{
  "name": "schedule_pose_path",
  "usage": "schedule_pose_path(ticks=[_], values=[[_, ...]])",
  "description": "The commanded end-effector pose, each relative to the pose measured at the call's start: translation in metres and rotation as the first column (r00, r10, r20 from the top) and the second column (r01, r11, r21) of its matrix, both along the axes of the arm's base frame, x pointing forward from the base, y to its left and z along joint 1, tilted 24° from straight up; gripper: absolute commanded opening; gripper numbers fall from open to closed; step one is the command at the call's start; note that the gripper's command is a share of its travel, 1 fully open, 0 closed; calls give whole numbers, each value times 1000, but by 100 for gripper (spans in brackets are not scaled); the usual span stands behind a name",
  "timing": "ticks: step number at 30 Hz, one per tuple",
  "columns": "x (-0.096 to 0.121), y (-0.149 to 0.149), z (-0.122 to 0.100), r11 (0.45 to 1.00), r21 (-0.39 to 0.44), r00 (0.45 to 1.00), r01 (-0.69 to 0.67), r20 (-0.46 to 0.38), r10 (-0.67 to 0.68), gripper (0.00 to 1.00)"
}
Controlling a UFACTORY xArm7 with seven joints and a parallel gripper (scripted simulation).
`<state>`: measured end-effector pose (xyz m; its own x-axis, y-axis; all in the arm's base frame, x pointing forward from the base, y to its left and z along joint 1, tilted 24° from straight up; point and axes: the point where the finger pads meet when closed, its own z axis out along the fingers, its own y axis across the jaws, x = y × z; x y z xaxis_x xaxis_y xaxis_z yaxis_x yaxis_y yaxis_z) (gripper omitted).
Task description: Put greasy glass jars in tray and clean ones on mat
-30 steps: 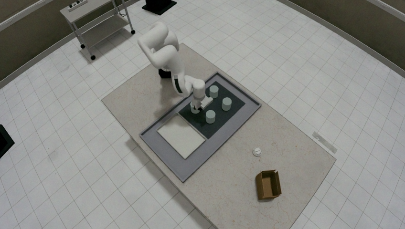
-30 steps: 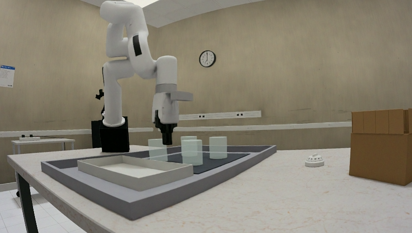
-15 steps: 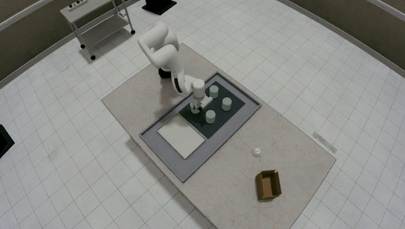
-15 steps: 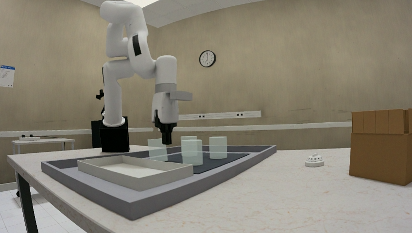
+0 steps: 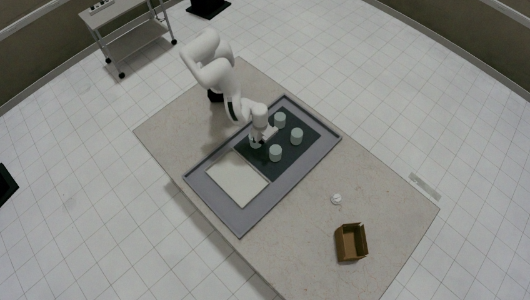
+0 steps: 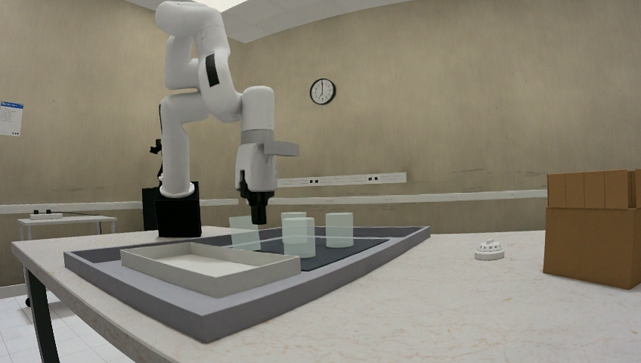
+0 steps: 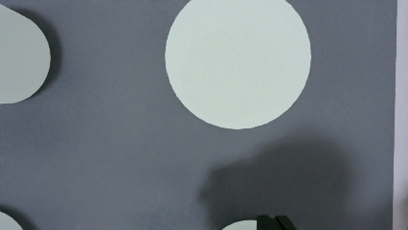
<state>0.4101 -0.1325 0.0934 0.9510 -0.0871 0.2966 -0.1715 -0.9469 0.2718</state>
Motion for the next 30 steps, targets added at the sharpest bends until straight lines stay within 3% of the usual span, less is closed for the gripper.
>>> schedule_pose_path(ticks=[1, 30], values=[[0, 0, 1, 1000, -1, 1000, -1, 3, 1, 0], [-4, 1, 3, 1000, -1, 1000, -1, 3, 1, 0]])
